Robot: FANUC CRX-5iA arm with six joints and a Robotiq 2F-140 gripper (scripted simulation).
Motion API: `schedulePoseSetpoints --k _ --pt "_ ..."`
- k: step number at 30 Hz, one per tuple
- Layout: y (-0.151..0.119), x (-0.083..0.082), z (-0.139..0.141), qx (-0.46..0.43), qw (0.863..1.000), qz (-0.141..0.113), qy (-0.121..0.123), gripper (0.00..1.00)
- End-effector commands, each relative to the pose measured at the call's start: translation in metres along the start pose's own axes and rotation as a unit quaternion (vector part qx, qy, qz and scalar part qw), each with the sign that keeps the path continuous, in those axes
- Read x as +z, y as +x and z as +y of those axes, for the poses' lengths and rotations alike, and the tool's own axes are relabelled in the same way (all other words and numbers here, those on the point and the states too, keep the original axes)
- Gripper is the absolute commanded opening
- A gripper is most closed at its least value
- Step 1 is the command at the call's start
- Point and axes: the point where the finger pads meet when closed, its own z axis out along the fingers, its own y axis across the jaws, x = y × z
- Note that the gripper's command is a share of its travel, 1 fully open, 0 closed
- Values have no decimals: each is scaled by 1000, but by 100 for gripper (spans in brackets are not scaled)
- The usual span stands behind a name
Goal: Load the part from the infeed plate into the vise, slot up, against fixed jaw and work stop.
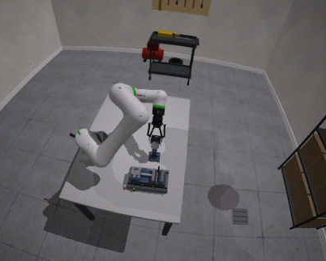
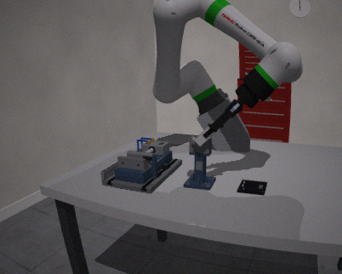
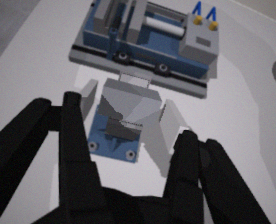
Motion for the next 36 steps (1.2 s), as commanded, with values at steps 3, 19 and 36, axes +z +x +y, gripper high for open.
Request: schedulePoseSetpoints --k 3,19,36 --pt "0 0 0 0 1000 0 0 51" --pt "0 0 0 0 1000 0 0 0" --pt "0 0 0 0 1000 0 0 0"
